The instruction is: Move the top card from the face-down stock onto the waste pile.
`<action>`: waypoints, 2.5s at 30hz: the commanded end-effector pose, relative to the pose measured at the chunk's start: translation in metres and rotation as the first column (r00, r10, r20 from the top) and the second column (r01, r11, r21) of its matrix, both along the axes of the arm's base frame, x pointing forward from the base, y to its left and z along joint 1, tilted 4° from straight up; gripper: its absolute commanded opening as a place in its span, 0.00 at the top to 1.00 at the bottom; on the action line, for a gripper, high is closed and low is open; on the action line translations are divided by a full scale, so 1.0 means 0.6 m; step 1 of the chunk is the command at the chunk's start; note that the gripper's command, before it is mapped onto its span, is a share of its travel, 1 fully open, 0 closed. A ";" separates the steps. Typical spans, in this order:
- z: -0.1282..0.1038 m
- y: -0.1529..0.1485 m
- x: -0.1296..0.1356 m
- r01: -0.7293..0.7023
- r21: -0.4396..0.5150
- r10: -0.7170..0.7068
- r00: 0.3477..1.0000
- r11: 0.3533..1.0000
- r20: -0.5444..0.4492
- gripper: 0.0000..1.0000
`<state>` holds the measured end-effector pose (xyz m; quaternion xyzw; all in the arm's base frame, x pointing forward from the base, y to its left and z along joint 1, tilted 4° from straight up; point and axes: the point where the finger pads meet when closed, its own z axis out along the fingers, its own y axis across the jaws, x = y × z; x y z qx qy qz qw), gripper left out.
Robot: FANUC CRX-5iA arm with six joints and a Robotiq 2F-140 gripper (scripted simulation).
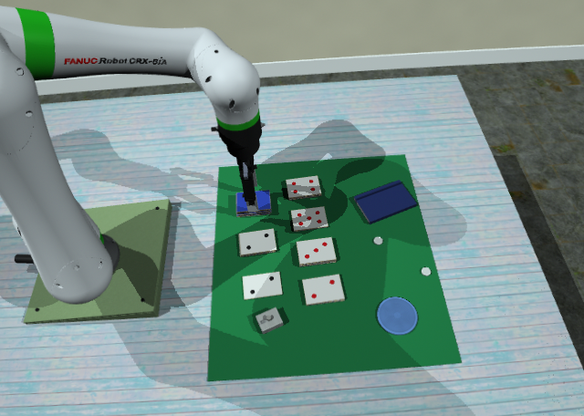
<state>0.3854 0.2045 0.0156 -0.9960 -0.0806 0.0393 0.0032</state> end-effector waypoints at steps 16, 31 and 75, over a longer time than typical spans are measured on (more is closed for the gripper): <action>0.000 0.000 0.000 0.000 0.000 0.000 1.000 1.000 0.000 0.58; 0.000 0.000 0.000 0.000 0.000 0.000 1.000 1.000 0.000 0.50; -0.015 0.000 -0.001 0.000 0.000 0.000 1.000 1.000 0.000 0.50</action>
